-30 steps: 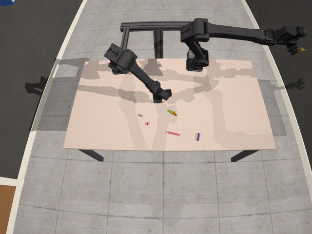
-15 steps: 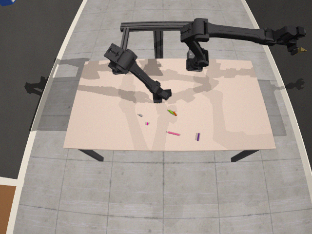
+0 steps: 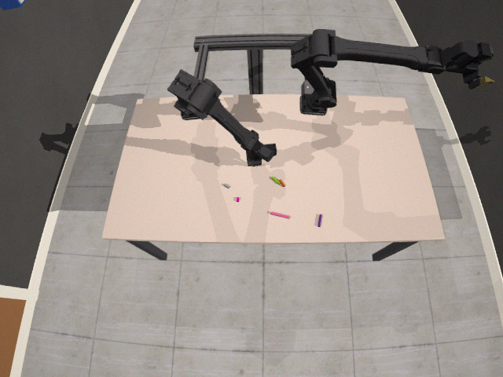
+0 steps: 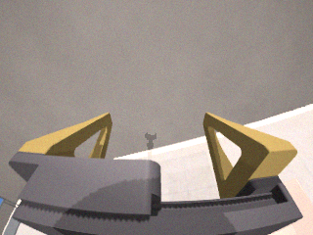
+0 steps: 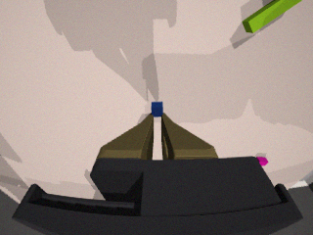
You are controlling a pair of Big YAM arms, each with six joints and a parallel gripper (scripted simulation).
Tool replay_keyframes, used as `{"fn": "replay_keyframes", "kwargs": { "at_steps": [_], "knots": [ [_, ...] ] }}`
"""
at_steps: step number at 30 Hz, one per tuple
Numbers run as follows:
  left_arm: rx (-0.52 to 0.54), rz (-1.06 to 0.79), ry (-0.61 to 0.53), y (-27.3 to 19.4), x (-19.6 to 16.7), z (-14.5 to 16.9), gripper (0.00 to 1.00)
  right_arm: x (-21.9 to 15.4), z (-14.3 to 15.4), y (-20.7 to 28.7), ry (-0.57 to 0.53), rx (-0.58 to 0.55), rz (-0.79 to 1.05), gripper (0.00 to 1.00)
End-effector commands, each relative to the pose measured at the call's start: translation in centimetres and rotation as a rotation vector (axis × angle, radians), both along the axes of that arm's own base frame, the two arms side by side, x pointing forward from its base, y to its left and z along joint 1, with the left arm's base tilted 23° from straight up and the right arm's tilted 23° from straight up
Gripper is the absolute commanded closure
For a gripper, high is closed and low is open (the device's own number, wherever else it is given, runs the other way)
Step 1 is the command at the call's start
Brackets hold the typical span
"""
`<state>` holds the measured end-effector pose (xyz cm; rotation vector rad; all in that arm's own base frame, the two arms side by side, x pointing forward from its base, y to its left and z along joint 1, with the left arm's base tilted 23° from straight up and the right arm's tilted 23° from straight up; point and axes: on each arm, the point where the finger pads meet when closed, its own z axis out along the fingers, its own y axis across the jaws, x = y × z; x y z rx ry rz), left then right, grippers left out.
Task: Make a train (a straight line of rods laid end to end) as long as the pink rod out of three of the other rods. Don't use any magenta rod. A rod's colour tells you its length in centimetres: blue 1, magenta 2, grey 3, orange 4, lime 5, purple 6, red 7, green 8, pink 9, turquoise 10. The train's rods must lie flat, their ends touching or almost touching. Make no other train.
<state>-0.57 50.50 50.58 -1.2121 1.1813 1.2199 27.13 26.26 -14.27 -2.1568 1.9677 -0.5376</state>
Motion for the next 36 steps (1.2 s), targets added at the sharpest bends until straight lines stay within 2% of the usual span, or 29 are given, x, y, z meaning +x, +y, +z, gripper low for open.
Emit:
{"fn": "replay_keyframes", "kwargs": {
  "at_steps": [1, 36],
  "knots": [
    [0.088, 0.009, 0.013, -0.23, -0.53, 4.80, 0.00, 0.45, -0.06, 0.71, -0.008, 0.025, -0.011, 0.96],
    [0.088, 0.009, 0.013, -0.23, -0.53, 4.80, 0.00, 0.92, -0.50, 0.47, -0.006, 0.019, -0.009, 0.96]
  ]
}}
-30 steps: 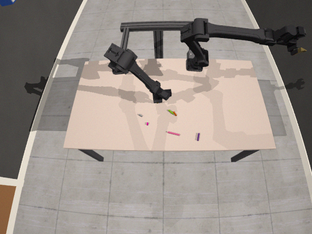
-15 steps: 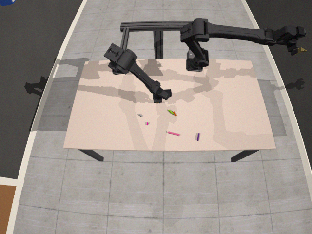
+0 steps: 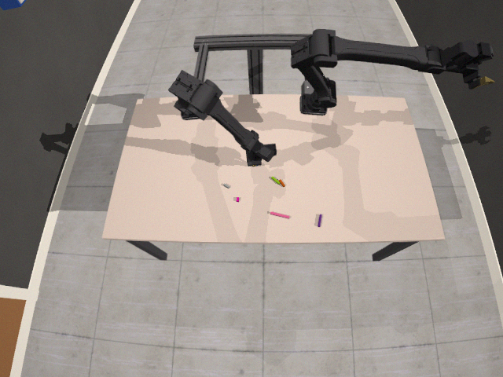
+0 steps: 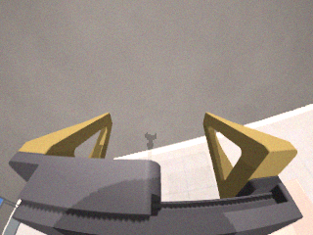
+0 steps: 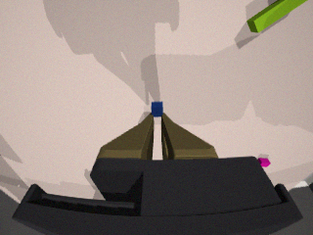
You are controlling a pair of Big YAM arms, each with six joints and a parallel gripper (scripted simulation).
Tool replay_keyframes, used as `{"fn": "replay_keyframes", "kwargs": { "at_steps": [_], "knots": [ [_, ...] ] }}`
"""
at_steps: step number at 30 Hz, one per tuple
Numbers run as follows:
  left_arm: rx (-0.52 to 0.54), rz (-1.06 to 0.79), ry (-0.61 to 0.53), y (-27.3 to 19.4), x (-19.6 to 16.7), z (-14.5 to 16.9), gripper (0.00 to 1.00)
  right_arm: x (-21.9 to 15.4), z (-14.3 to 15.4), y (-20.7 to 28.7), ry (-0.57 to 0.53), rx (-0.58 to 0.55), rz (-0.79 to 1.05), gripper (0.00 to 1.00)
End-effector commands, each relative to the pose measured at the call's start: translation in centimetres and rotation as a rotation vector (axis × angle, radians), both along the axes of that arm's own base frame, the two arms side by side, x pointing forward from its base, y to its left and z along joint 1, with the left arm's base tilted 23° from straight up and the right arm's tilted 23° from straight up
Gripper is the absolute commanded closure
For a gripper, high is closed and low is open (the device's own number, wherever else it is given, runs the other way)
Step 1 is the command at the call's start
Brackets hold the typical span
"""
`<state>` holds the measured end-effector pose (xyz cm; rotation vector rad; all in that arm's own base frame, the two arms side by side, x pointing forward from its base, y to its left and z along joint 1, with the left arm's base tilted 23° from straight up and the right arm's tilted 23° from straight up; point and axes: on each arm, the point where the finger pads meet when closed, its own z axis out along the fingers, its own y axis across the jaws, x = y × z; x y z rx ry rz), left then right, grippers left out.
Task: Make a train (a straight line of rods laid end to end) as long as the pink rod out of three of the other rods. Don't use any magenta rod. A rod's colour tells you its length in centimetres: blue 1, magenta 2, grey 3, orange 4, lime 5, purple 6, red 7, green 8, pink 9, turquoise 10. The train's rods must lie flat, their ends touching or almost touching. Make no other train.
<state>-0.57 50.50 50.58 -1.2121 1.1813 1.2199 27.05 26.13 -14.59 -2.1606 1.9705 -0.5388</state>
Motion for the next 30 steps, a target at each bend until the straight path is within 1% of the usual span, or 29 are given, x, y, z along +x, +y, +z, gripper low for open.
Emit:
{"fn": "replay_keyframes", "kwargs": {
  "at_steps": [1, 7, 10, 11, 15, 18, 30],
  "knots": [
    [0.088, 0.009, 0.013, -0.2, -0.5, 4.8, 0.00, 1.1, -0.2, 0.7, -0.010, 0.023, -0.005, 0.96],
    [0.088, 0.009, 0.013, -0.2, -0.5, 4.8, 0.00, 1.2, -0.9, 0.4, -0.008, 0.020, -0.004, 0.96],
    [0.088, 0.009, 0.013, -0.2, -0.5, 4.8, 0.00, 1.2, -0.6, 0.8, -0.014, 0.028, 0.005, 0.96],
    [0.088, 0.009, 0.013, -0.2, -0.5, 4.8, 0.00, 1.2, -1.1, 0.6, -0.009, 0.021, 0.001, 0.96],
    [0.088, 0.009, 0.013, -0.2, -0.5, 4.8, 0.00, 1.3, -1.3, 0.2, -0.006, 0.017, -0.004, 0.96],
    [0.088, 0.009, 0.013, -0.2, -0.5, 4.8, 0.00, 1.4, -0.8, 0.7, -0.015, 0.029, 0.000, 0.96],
    [0.088, 0.009, 0.013, -0.2, -0.5, 4.8, 0.00, 1.4, -0.8, 0.7, -0.015, 0.029, 0.000, 0.96]
  ]
}}
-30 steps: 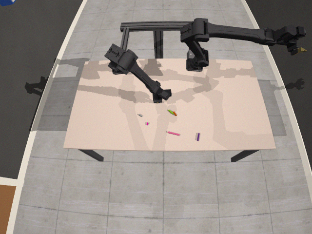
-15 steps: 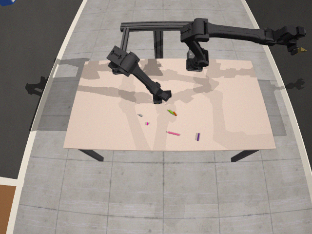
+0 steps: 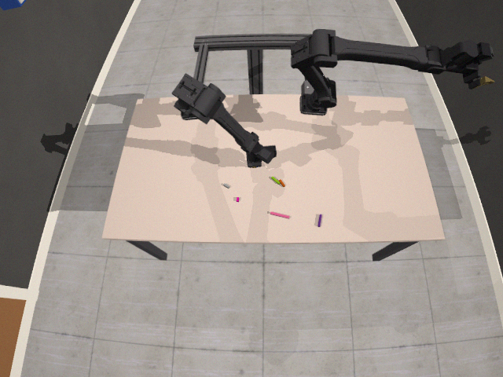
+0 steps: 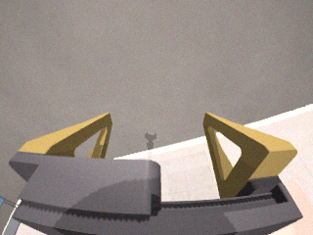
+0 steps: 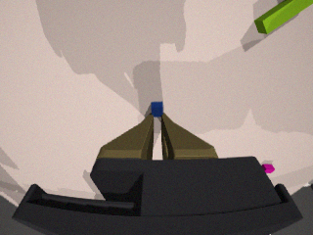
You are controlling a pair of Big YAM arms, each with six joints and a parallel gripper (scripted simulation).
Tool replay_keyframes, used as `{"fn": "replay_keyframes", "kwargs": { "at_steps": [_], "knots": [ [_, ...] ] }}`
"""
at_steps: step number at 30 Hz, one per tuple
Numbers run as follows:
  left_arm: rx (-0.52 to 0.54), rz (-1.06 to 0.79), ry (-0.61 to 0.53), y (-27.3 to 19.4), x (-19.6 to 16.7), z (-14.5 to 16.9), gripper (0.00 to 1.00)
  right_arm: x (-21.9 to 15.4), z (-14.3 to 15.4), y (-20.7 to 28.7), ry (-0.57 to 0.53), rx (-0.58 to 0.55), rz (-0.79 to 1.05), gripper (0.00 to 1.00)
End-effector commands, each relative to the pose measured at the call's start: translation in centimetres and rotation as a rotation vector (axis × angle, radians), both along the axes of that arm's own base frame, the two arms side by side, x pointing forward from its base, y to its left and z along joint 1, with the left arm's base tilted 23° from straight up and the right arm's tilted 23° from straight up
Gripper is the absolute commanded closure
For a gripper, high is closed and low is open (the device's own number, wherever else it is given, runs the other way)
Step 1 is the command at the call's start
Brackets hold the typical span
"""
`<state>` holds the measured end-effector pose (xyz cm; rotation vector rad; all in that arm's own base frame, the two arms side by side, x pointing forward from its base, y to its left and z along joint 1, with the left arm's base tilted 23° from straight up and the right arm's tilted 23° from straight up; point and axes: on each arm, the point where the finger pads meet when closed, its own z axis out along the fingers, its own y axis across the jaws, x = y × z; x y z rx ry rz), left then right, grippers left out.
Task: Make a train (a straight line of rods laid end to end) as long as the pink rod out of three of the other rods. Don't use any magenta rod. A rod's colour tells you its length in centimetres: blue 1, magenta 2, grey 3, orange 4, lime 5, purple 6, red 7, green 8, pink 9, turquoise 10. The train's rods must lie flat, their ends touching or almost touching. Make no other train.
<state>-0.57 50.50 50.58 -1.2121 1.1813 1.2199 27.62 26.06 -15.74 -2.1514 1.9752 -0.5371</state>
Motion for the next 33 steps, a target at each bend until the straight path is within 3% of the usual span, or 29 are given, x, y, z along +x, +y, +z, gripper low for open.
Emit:
{"fn": "replay_keyframes", "kwargs": {
  "at_steps": [1, 22, 26, 33],
  "knots": [
    [0.088, 0.009, 0.013, -0.23, -0.53, 4.80, 0.00, 0.79, 0.31, 0.77, -0.013, 0.025, 0.005, 0.96],
    [0.088, 0.009, 0.013, -0.23, -0.53, 4.80, 0.00, 0.79, 0.31, 0.77, -0.013, 0.025, 0.005, 0.96],
    [0.088, 0.009, 0.013, -0.23, -0.53, 4.80, 0.00, 0.79, 0.31, 0.77, -0.013, 0.025, 0.005, 0.88],
    [0.088, 0.009, 0.013, -0.23, -0.53, 4.80, 0.00, 0.79, 0.31, 0.77, -0.013, 0.025, 0.005, 0.84]
  ]
}}
